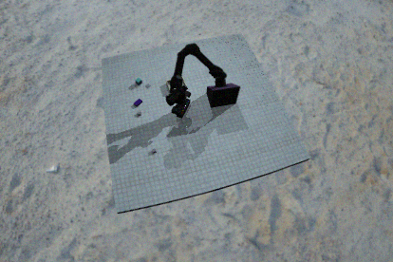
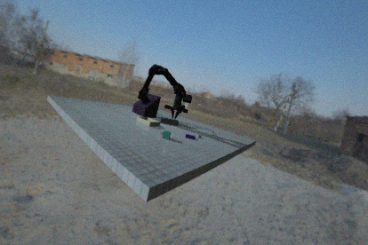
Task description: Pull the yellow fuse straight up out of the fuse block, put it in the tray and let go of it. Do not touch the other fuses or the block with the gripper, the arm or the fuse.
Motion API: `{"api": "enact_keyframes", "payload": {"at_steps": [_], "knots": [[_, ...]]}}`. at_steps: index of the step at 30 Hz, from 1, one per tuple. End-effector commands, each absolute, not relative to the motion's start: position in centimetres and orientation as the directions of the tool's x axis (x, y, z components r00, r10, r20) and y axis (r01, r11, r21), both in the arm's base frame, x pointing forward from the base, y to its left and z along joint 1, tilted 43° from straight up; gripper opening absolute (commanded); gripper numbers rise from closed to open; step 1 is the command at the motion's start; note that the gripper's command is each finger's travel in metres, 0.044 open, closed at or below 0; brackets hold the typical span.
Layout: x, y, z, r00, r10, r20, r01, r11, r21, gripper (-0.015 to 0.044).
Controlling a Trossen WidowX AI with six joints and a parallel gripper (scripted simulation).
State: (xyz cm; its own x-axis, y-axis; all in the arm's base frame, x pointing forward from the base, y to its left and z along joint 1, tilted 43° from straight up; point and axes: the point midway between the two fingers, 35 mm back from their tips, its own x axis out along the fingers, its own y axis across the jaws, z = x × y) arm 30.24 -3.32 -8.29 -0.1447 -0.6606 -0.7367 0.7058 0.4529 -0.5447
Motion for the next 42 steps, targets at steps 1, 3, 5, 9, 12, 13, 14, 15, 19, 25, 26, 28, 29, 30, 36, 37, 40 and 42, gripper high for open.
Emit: {"api": "enact_keyframes", "payload": {"at_steps": [1, 3, 5, 9, 12, 13, 14, 15, 19, 25, 26, 28, 29, 30, 36, 37, 40, 42], "knots": [[30.25, -3.49, -8.44, -0.142, -0.663, -0.735, 0.702, 0.456, -0.547, 0.0074], [30.25, -3.49, -8.44, -0.142, -0.663, -0.735, 0.702, 0.456, -0.547, 0.0074], [30.25, -3.49, -8.44, -0.142, -0.663, -0.735, 0.702, 0.456, -0.547, 0.0074], [30.25, -3.49, -8.44, -0.142, -0.663, -0.735, 0.702, 0.456, -0.547, 0.0074], [30.24, -3.52, -8.47, -0.142, -0.663, -0.735, 0.702, 0.456, -0.547, 0.0074], [30.24, -3.55, -8.51, -0.142, -0.663, -0.735, 0.702, 0.456, -0.547, 0.0074], [30.23, -3.58, -8.55, -0.142, -0.663, -0.735, 0.702, 0.456, -0.547, 0.0074], [30.22, -3.63, -8.6, -0.142, -0.663, -0.735, 0.702, 0.456, -0.547, 0.0074], [30.16, -3.87, -8.86, -0.142, -0.663, -0.735, 0.702, 0.456, -0.547, 0.0074], [30.09, -4.16, -9.18, -0.142, -0.663, -0.735, 0.702, 0.456, -0.547, 0.0074], [30.09, -4.16, -9.18, -0.142, -0.663, -0.735, 0.702, 0.456, -0.547, 0.0074], [30.06, -4.06, -9.11, -0.145, -0.661, -0.736, 0.705, 0.453, -0.546, 0.0067], [30.06, -4.06, -9.11, -0.145, -0.661, -0.736, 0.705, 0.453, -0.546, 0.0061], [30.06, -4.06, -9.11, -0.145, -0.661, -0.736, 0.705, 0.453, -0.546, 0.0054], [30.06, -4.06, -9.11, -0.145, -0.661, -0.736, 0.705, 0.453, -0.546, 0.0014], [30.06, -4.06, -9.11, -0.145, -0.661, -0.736, 0.705, 0.453, -0.546, 0.0007], [30.06, -4.06, -9.11, -0.145, -0.661, -0.736, 0.705, 0.453, -0.546, 0.0], [30.07, -4.04, -9.09, -0.145, -0.661, -0.736, 0.705, 0.453, -0.546, 0.0]]}}
